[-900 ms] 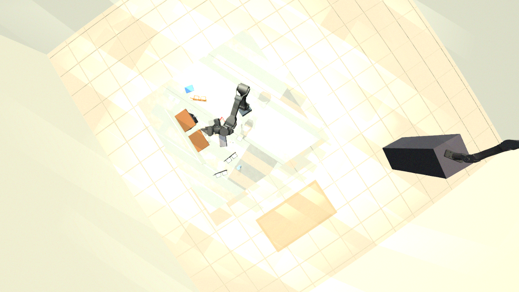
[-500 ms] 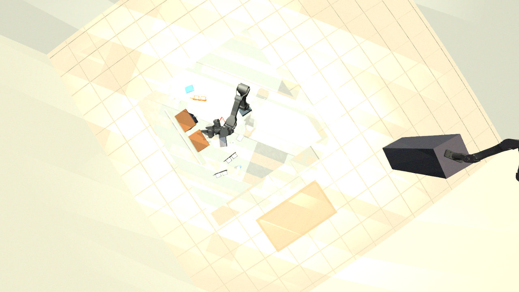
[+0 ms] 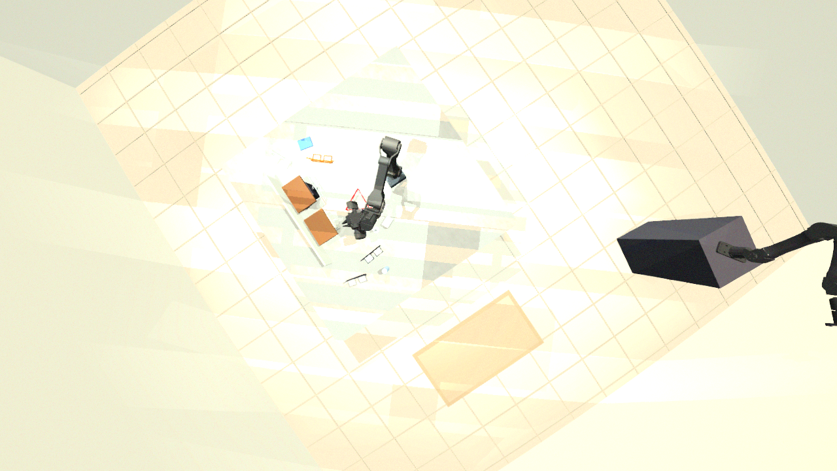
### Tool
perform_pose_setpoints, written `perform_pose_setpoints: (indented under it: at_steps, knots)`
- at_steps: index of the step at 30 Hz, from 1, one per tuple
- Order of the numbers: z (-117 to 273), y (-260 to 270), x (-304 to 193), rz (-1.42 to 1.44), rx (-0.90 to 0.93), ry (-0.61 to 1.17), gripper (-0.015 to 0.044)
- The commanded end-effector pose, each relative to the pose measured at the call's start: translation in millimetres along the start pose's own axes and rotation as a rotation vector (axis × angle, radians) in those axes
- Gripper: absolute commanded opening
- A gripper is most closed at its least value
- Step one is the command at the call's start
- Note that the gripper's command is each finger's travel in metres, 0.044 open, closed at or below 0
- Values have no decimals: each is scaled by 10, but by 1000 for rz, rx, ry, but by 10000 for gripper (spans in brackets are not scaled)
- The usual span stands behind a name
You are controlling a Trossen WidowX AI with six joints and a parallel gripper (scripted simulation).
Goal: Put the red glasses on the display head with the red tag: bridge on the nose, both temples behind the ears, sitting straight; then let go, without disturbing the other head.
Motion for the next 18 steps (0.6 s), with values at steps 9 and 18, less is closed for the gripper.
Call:
perform_pose_setpoints:
  at_steps: [9,18]
  knots:
    - [407,-19,-750,1349,498,589,0]
    - [706,-161,-966,1829,925,801,0]
Point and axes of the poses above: the point midway between the two fingers, 35 mm back from their tips, its own z axis back along the fingers, its own y axis across the jaws, x = y × z, the point moved 8 cm from there along z, back along the fingers, and after that the axes turned 11 degrees about -z, right-handed, at the moved point
